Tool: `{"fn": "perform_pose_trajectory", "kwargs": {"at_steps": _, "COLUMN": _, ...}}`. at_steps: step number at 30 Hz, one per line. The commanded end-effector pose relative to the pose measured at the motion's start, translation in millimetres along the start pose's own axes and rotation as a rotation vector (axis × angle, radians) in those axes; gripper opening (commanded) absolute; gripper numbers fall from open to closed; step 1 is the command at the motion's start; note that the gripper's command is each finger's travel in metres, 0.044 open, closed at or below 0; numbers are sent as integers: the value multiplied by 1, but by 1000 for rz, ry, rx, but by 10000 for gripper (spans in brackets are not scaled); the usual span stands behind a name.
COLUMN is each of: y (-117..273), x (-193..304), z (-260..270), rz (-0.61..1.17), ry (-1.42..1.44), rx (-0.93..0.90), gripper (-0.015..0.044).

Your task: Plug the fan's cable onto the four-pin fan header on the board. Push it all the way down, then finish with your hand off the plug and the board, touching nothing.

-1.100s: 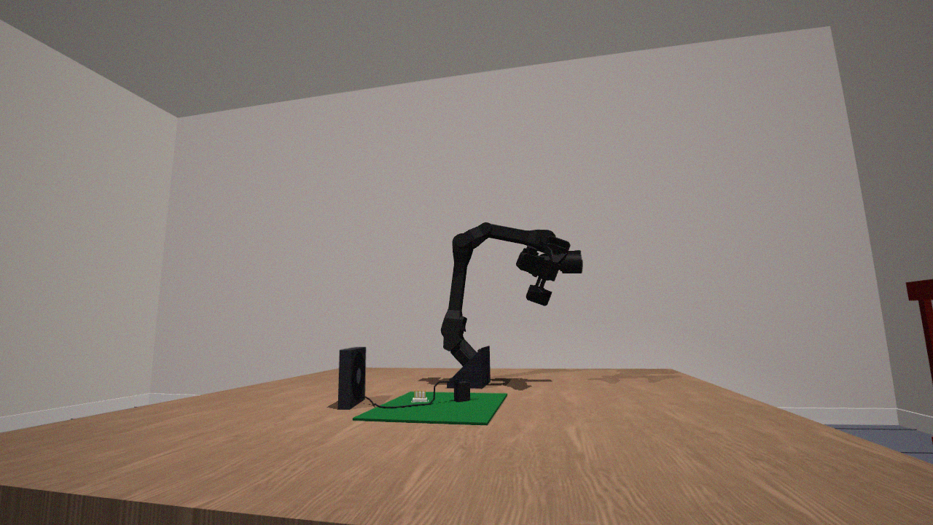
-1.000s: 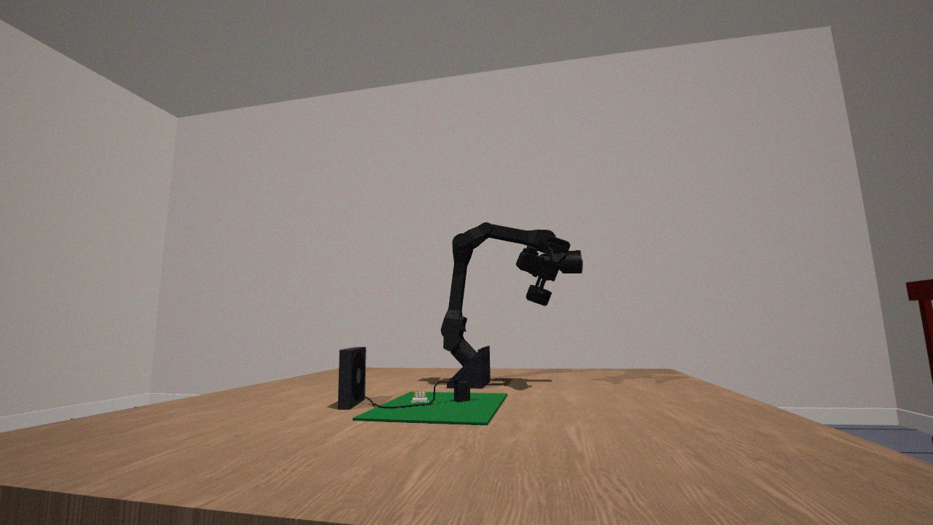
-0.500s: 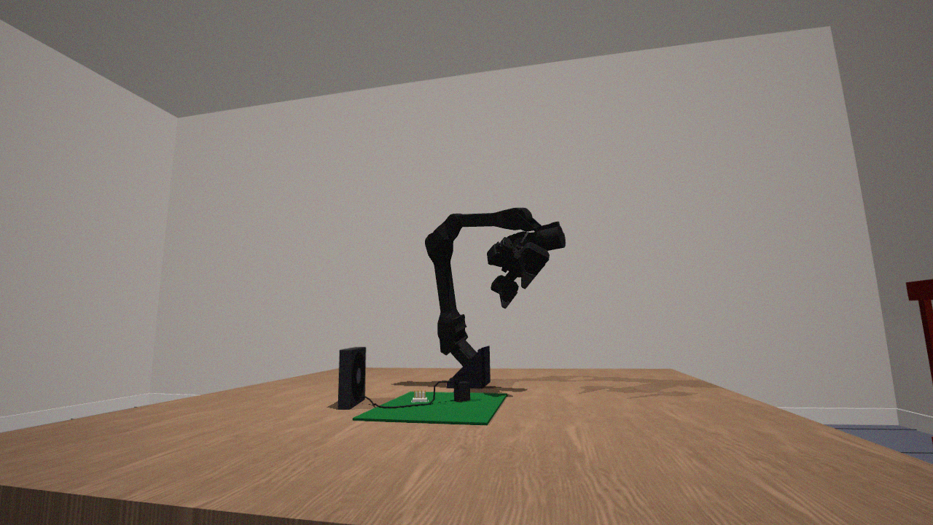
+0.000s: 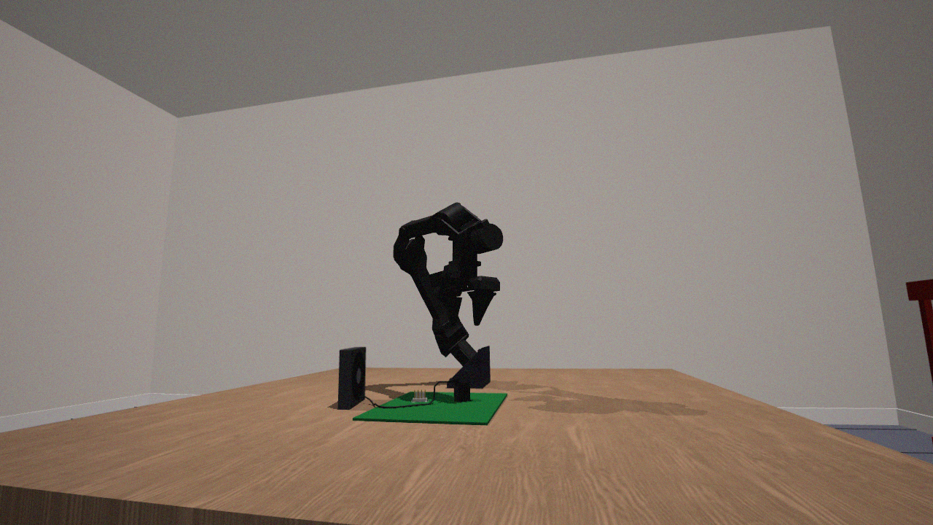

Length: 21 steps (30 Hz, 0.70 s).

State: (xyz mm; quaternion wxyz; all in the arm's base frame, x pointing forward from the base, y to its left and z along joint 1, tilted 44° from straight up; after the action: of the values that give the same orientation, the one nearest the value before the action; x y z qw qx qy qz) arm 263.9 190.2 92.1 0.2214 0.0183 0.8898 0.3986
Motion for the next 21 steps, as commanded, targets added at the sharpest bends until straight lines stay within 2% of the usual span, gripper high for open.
{"fn": "perform_pose_trajectory", "kwargs": {"at_steps": 1, "y": 0, "x": -1, "z": -3, "rz": 35, "ry": 36, "rx": -3, "gripper": 440}}
{"fn": "perform_pose_trajectory", "kwargs": {"at_steps": 6, "y": -13, "x": -2, "z": -1, "rz": 35, "ry": 37, "rx": -4, "gripper": 440}}
{"fn": "perform_pose_trajectory", "kwargs": {"at_steps": 14, "y": -98, "x": 1, "z": -3, "rz": 32, "ry": 35, "rx": -1, "gripper": 440}}
{"fn": "perform_pose_trajectory", "kwargs": {"at_steps": 21, "y": -101, "x": 2, "z": -3, "rz": 32, "ry": 35, "rx": -1, "gripper": 440}}
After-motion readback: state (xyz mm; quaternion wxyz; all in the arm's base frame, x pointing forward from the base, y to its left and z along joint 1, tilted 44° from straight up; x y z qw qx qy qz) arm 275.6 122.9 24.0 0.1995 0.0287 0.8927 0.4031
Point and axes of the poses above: the point midway between the two fingers, 35 mm back from their tips, its own y axis back along the fingers, its own z axis across the jaws, x = y × z, the point moved 3 cm from there along y, back along the fingers, and after that the axes turned 12 degrees about y, right-handed, at the moved point
